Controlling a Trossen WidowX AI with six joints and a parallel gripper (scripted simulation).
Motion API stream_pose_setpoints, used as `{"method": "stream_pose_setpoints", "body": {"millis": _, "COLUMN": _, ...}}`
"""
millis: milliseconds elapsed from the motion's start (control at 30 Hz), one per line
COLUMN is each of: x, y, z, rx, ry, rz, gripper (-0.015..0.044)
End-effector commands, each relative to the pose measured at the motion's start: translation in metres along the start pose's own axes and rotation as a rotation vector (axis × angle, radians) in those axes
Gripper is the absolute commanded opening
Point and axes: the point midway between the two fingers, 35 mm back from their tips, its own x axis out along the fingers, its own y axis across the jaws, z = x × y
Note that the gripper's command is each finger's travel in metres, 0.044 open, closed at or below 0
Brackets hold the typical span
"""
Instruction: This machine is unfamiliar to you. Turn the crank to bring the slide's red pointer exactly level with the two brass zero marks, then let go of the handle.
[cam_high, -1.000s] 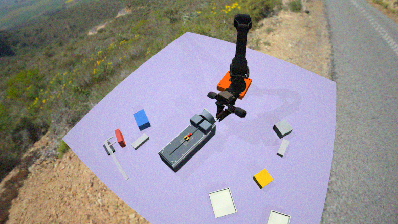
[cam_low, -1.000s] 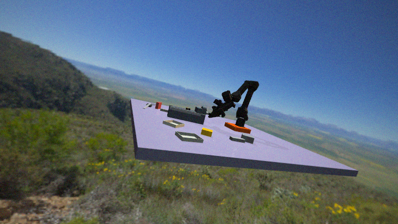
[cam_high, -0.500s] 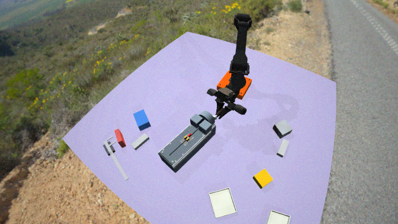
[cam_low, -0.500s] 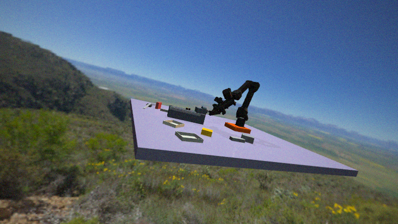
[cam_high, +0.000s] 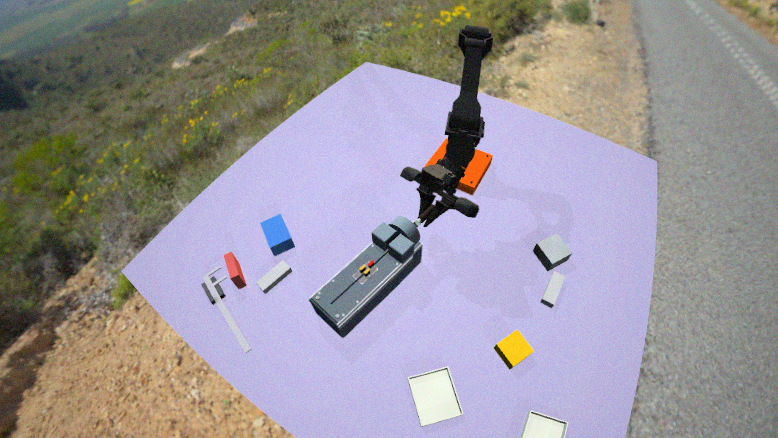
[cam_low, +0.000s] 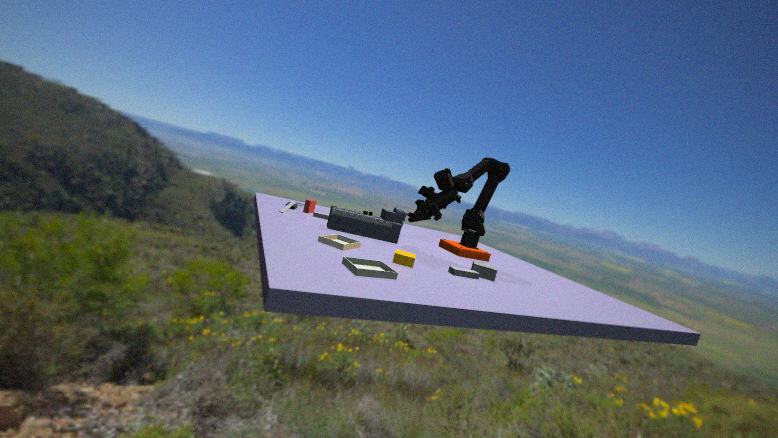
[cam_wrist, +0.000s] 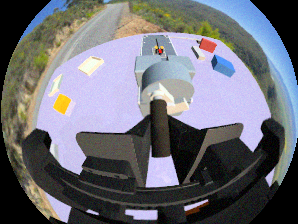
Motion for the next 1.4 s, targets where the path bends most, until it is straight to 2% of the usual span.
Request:
{"method": "stream_pose_setpoints", "body": {"millis": 0, "x": -0.003, "y": -0.006, "z": 0.003, "rx": 0.000, "ry": -0.005, "rz": -0.008, "gripper": 0.0000}}
{"method": "stream_pose_setpoints", "body": {"millis": 1367, "x": 0.002, "y": -0.037, "z": -0.002, "rx": -0.003, "ry": -0.005, "rz": -0.010, "gripper": 0.0000}}
